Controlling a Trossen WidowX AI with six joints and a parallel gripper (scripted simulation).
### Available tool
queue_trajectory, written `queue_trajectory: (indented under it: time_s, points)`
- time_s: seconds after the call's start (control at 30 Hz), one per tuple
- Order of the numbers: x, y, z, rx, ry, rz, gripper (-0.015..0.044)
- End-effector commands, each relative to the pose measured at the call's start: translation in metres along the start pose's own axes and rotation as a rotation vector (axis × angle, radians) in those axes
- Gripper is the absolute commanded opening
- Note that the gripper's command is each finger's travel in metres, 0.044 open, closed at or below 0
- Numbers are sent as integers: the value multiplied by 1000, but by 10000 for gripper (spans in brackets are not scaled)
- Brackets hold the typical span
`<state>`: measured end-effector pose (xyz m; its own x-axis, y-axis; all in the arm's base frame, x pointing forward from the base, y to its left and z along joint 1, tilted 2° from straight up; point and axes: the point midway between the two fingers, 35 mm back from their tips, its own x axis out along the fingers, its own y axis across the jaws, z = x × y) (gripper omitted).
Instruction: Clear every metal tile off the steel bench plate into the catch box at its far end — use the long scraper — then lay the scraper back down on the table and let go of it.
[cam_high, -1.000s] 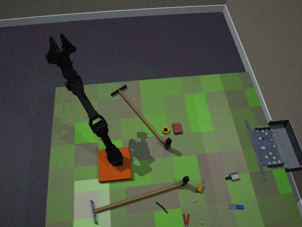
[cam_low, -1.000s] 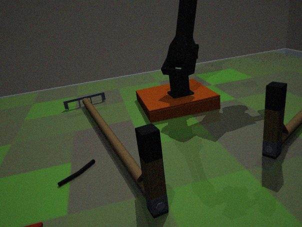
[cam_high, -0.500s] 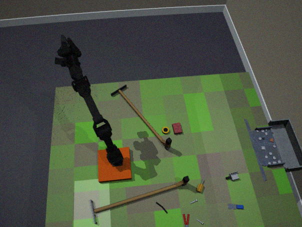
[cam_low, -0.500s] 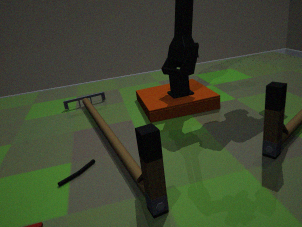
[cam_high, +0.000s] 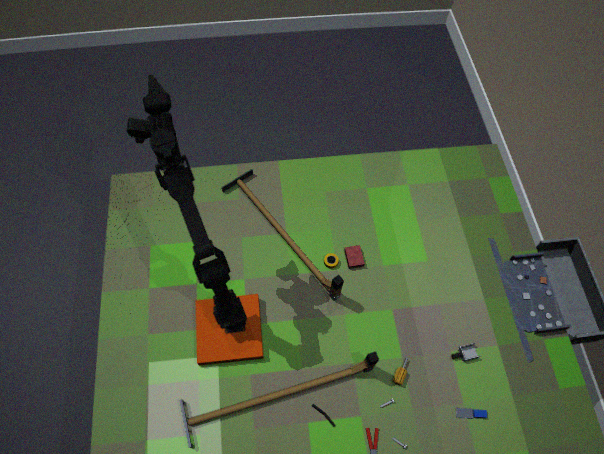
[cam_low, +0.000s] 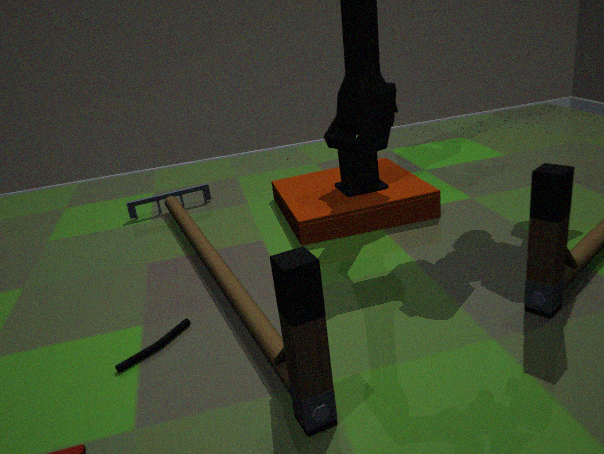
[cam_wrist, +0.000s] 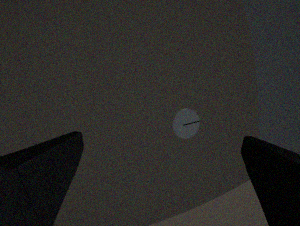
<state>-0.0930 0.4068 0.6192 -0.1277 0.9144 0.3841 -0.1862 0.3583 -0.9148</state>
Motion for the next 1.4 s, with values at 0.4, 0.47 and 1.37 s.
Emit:
queue_trajectory:
  time_s: [0.4,0.47,1.37]
  points:
    - [-43,31,-42,339,130,234,440]
    - [-49,35,-47,384,154,260,440]
    - [-168,90,-98,1000,626,501,440]
